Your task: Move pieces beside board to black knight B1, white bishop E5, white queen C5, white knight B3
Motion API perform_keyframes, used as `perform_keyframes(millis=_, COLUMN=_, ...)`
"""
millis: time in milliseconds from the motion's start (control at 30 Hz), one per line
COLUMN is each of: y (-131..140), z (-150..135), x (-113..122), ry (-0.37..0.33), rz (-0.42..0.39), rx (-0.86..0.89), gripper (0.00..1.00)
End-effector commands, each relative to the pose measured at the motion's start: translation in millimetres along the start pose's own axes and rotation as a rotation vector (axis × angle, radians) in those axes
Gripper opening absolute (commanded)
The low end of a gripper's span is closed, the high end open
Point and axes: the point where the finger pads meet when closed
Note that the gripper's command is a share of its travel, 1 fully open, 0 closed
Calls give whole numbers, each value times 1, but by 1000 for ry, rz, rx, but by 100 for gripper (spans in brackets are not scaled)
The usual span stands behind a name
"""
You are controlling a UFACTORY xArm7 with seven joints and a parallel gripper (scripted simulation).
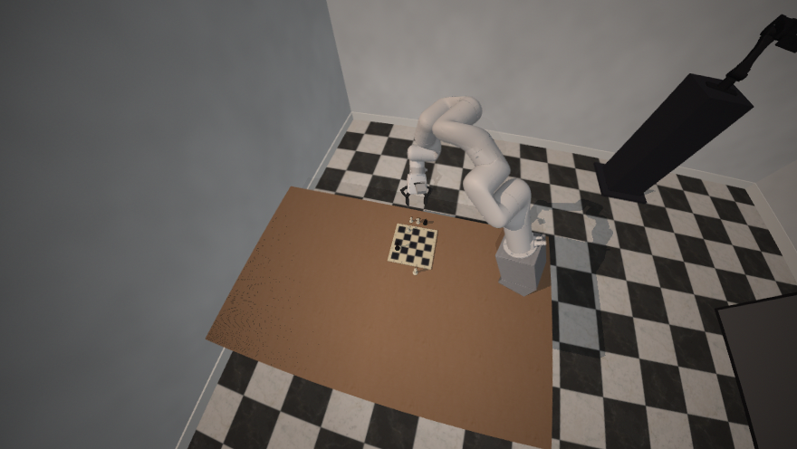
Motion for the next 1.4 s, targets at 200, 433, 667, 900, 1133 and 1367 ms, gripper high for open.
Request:
perform_keyframes(millis=200, y=-10, z=0, x=-7, ry=-70, rz=-82, rx=89, gripper=100)
perform_keyframes(millis=433, y=-10, z=0, x=-7, ry=-70, rz=-82, rx=89, gripper=100)
perform_keyframes(millis=667, y=-22, z=-4, x=-12, ry=-152, rz=-170, rx=195, gripper=100)
perform_keyframes(millis=900, y=-22, z=-4, x=-12, ry=-152, rz=-170, rx=195, gripper=100)
perform_keyframes(millis=1133, y=-35, z=-8, x=-13, ry=-231, rz=-251, rx=305, gripper=100)
perform_keyframes(millis=1367, y=-35, z=-8, x=-13, ry=-231, rz=-251, rx=305, gripper=100)
Point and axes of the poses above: the point where the finger pads meet when closed, its own x axis back along the fingers, its own z axis across the jaws, y = z × x, and after that the axes turned 6 degrees about x, right-handed
